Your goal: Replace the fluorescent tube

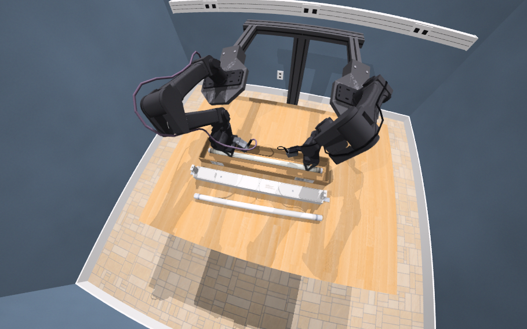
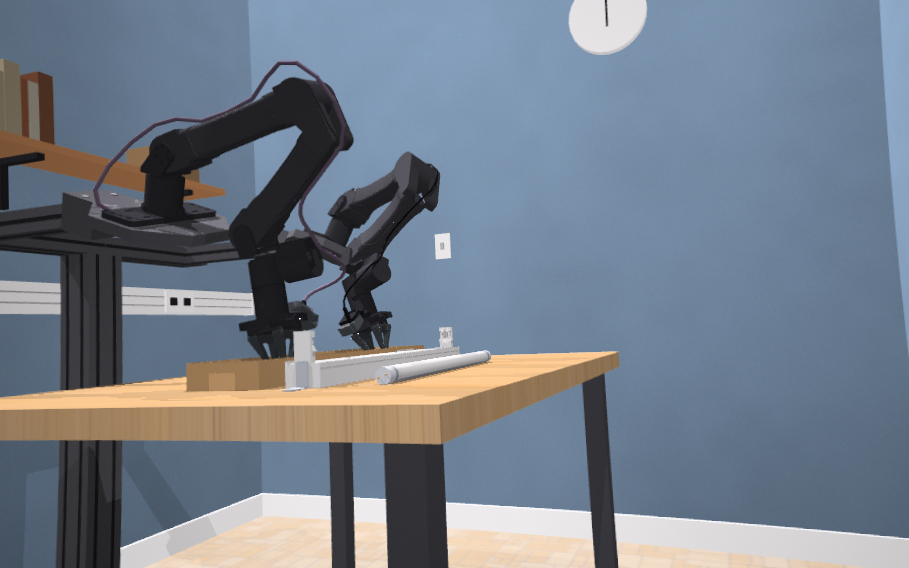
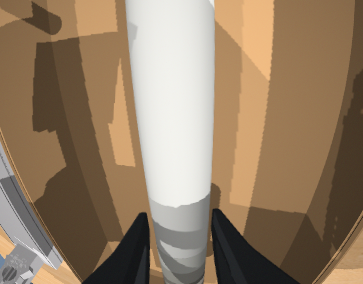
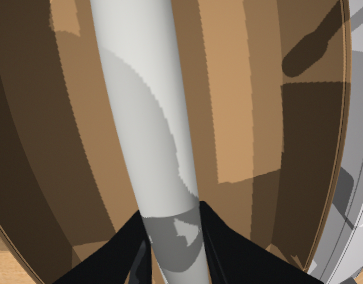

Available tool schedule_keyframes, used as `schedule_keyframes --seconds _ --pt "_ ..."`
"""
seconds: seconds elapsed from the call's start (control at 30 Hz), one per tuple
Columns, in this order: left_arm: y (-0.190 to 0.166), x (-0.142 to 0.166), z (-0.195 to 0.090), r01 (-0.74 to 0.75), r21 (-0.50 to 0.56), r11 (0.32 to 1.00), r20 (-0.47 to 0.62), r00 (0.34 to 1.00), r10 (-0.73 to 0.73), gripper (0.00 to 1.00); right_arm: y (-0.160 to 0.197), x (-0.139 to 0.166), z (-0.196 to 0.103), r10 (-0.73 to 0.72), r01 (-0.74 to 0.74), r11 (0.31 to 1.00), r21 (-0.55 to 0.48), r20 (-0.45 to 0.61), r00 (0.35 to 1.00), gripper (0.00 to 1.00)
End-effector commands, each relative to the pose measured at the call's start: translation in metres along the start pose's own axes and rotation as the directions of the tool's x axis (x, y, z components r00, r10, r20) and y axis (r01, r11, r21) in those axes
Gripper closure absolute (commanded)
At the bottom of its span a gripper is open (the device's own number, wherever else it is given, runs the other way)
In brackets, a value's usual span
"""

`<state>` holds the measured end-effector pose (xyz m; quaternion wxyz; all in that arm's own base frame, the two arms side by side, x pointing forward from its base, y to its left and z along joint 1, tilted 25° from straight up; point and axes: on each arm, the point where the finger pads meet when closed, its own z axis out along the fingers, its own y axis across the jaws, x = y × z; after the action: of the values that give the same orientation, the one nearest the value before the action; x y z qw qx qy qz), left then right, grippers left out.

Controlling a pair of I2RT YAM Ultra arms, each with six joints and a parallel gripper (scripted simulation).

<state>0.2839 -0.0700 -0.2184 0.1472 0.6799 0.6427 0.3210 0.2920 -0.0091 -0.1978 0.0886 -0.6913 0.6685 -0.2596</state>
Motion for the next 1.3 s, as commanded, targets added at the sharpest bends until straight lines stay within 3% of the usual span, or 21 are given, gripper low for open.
schedule_keyframes --seconds 0.0,0.33,0.37,1.0,1.27 --pt "-0.013 0.001 0.000 -0.034 0.031 0.999 -0.005 0.999 0.034 0.68 0.009 0.000 -0.004 -0.011 0.011 1.000 -0.023 0.008 1.000 0.89" --pt "-0.013 0.001 0.000 -0.034 0.031 0.999 -0.005 0.999 0.034 0.68 0.009 0.000 -0.004 -0.011 0.011 1.000 -0.023 0.008 1.000 0.89" --pt "-0.013 0.001 0.000 -0.034 0.031 0.999 -0.005 0.999 0.034 0.68 0.009 0.000 -0.004 -0.011 0.011 1.000 -0.023 0.008 1.000 0.68" --pt "-0.013 0.001 0.000 -0.034 0.031 0.999 -0.005 0.999 0.034 0.68 0.009 0.000 -0.004 -0.011 0.011 1.000 -0.023 0.008 1.000 0.68" --pt "-0.007 0.004 -0.038 -0.003 0.022 1.000 -0.017 1.000 0.004 0.68 0.008 0.000 -0.039 -0.004 0.004 1.000 -0.026 -0.004 1.000 0.68"
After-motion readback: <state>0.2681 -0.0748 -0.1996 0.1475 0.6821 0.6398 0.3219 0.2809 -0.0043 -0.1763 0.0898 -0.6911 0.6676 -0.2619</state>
